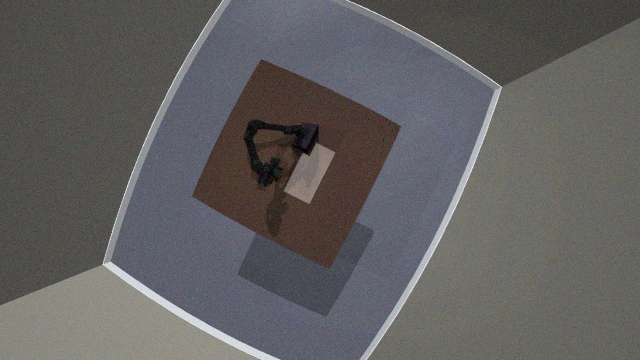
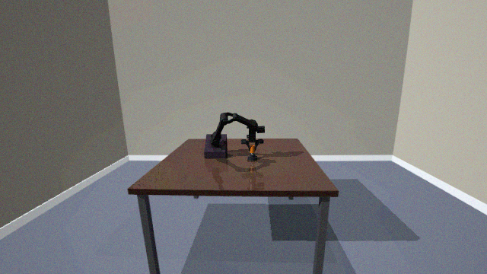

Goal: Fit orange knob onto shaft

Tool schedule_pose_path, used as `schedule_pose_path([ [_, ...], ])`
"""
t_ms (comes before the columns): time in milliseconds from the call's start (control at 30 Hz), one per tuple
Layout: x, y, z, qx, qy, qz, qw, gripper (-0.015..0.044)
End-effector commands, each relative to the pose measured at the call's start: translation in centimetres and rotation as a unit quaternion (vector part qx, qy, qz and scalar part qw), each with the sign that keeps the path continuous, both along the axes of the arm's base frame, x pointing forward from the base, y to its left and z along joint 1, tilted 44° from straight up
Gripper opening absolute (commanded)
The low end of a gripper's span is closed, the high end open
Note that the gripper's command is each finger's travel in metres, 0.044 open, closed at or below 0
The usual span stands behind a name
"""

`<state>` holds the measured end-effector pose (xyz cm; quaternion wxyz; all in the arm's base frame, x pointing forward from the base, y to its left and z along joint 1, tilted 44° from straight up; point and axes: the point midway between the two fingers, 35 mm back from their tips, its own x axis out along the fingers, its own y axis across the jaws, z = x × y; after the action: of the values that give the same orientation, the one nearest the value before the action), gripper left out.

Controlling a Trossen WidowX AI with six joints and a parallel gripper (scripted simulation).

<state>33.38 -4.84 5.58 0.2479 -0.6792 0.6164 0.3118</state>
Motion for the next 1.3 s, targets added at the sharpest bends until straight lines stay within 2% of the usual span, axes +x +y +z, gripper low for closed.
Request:
schedule_pose_path([
  [0,0.24,-0.13,-0.02,-0.002,-0.001,0.002,1.000,0.0000],
  [1267,0.15,-0.80,-0.77,-0.002,-0.003,0.000,1.000,0.0000],
])
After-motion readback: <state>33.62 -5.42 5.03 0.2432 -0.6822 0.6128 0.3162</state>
